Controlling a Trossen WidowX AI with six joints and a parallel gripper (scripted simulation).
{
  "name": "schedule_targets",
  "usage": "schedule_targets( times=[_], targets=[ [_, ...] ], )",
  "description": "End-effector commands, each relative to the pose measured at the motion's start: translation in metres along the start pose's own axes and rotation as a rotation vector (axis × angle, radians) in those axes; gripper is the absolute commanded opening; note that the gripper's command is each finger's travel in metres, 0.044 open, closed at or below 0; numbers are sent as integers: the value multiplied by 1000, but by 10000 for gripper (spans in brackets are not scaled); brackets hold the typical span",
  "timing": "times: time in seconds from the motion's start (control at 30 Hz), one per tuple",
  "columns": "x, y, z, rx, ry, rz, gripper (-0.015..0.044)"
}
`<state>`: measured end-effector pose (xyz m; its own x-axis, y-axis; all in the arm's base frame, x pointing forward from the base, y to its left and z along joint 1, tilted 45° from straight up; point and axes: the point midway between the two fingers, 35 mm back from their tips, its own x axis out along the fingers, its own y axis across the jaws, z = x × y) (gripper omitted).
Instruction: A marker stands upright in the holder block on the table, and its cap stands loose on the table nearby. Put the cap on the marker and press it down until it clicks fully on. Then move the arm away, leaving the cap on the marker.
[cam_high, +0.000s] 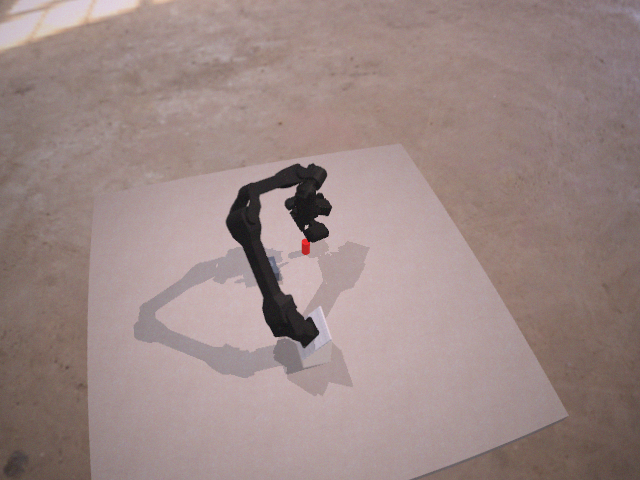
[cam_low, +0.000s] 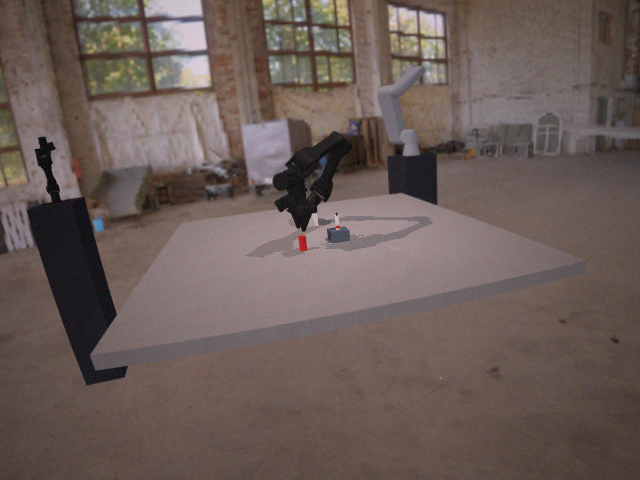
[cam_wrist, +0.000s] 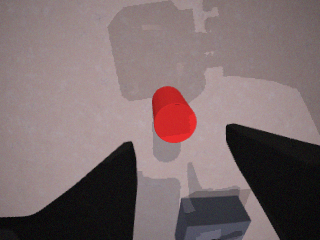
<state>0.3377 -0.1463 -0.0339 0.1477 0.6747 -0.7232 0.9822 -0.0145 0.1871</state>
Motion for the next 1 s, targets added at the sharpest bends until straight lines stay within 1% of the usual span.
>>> schedule_targets(
  times=[0.0,0.97],
  targets=[
    [8,-1,-1,9,7,-2,236],
    [52,0,-1,9,9,-1,236]
  ],
)
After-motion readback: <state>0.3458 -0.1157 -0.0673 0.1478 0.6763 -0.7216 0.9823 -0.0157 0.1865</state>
